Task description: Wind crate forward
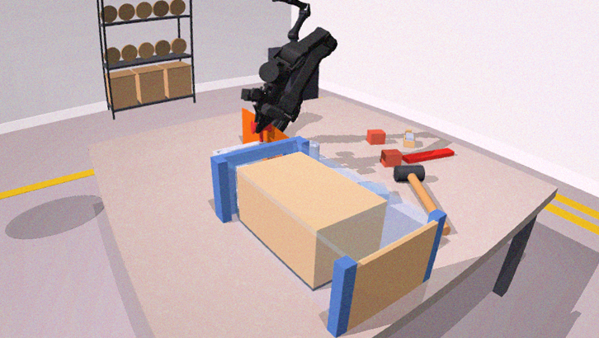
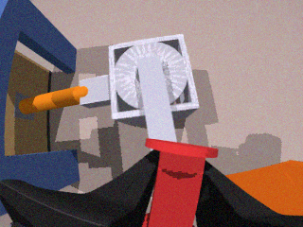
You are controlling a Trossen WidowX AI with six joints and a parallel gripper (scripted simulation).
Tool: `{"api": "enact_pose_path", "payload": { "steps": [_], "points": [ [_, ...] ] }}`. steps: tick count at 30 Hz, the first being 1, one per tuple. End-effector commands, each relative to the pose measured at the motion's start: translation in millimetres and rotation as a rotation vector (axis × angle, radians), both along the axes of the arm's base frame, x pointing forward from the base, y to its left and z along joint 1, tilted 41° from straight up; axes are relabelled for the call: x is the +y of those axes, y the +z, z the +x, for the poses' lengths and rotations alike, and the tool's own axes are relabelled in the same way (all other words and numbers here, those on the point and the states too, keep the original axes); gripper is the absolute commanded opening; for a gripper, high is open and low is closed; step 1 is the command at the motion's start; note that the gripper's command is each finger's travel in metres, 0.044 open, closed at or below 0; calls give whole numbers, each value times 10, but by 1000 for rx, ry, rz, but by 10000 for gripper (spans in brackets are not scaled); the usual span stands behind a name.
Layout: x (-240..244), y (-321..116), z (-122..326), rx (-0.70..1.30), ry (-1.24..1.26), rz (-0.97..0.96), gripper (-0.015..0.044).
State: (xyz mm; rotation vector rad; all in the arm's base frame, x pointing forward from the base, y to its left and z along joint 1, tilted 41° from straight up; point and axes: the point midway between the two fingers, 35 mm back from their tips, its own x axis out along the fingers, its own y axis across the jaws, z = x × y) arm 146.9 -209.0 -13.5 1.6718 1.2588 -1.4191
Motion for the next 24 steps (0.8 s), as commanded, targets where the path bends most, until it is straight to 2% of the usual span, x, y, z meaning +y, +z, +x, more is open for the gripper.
{"api": "enact_pose_path", "payload": {
  "steps": [1,24],
  "points": [
    [21,-37,-182,42,-6,8,0],
    [-39,-124,-463,44,-6,7,0]
  ]
}}
